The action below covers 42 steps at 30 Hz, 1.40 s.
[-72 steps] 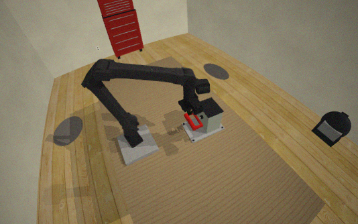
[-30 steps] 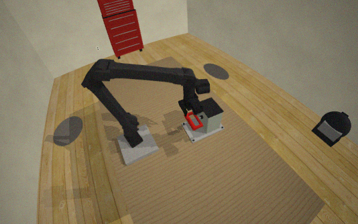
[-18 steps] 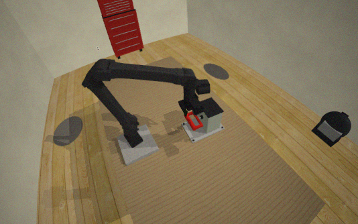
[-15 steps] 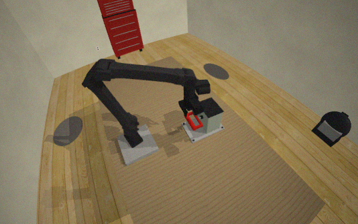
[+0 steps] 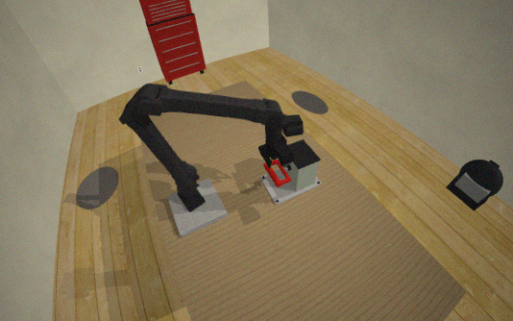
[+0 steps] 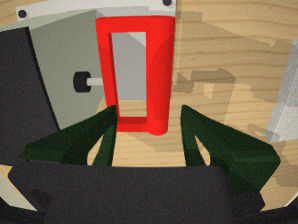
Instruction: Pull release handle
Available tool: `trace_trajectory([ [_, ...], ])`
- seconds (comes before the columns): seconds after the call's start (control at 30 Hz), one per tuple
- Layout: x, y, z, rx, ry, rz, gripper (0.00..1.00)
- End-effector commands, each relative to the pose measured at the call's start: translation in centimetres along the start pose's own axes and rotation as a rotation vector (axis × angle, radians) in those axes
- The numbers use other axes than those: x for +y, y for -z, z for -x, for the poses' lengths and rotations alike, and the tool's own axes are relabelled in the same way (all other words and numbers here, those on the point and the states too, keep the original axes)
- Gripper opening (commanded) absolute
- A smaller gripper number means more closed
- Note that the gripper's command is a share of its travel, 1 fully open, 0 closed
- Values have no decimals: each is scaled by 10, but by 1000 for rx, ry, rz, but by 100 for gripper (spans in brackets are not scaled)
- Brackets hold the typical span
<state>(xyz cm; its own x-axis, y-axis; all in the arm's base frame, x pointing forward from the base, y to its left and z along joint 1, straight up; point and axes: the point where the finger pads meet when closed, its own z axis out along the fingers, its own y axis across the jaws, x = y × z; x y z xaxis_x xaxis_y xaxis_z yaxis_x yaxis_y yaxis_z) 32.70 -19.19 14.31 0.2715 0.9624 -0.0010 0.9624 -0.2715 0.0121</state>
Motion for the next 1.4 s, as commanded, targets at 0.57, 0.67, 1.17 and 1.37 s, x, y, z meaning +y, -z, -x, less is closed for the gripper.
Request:
trace_trajectory([
  [0.57, 7, -20, 8, -5, -24, 10, 50],
  [0.67, 7, -21, 8, -5, -24, 10, 50],
  [1.17, 3, -26, 7, -3, -24, 3, 50],
  [1.37, -1, -31, 6, -1, -24, -5, 50],
])
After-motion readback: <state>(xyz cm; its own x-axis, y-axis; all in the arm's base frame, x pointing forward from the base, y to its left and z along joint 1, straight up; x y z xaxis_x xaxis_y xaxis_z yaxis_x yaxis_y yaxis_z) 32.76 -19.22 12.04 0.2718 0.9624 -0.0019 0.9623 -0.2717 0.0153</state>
